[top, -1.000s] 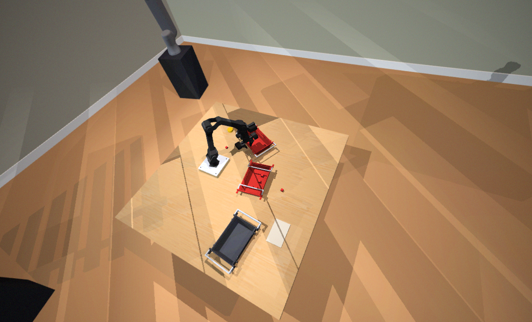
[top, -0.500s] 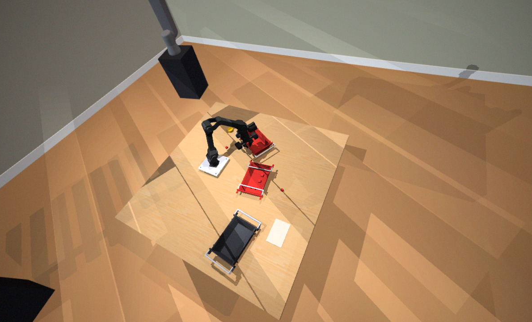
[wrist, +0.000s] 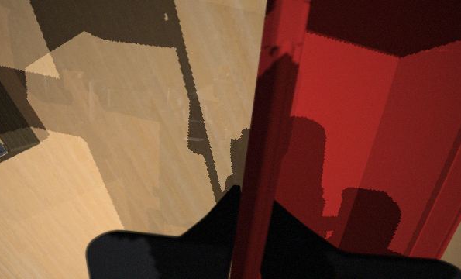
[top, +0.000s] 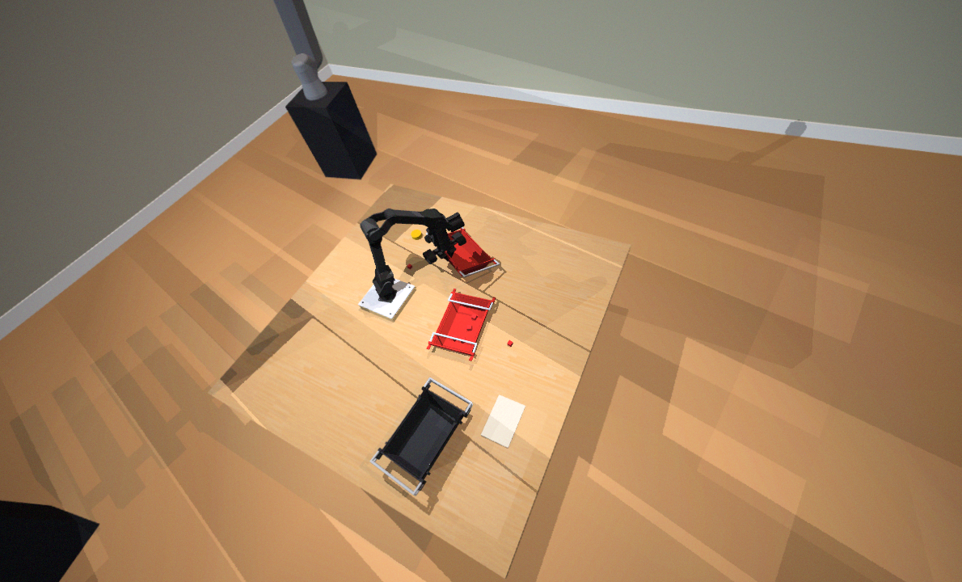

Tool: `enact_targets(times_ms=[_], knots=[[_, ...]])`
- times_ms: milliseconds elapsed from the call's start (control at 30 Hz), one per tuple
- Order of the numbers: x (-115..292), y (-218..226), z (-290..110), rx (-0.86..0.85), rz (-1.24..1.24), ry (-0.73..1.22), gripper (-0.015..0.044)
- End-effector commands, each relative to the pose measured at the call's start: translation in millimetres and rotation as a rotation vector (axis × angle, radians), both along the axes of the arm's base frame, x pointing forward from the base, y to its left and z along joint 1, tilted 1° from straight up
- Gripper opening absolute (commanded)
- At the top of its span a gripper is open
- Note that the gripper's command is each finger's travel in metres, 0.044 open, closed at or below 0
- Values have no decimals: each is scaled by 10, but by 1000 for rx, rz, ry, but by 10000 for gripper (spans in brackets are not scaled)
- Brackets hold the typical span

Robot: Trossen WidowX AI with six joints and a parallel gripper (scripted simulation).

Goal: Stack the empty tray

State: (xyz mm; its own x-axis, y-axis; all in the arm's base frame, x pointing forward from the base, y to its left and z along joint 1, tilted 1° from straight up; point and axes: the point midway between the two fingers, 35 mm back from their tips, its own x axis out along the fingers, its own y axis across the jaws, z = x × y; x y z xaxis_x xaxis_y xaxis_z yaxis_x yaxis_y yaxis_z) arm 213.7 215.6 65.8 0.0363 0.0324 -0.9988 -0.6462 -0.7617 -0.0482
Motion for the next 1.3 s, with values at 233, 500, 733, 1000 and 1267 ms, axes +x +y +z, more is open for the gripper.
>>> enact_targets(times_ms=[233,500,733,1000,1267], knots=[[-43,-47,372,-3,0,-2,0],[-41,-45,378,-3,0,-2,0],[20,18,571,-2,0,-3,0],[92,92,866,-2,0,-3,0],[137,140,1157,-1,0,-4,0]])
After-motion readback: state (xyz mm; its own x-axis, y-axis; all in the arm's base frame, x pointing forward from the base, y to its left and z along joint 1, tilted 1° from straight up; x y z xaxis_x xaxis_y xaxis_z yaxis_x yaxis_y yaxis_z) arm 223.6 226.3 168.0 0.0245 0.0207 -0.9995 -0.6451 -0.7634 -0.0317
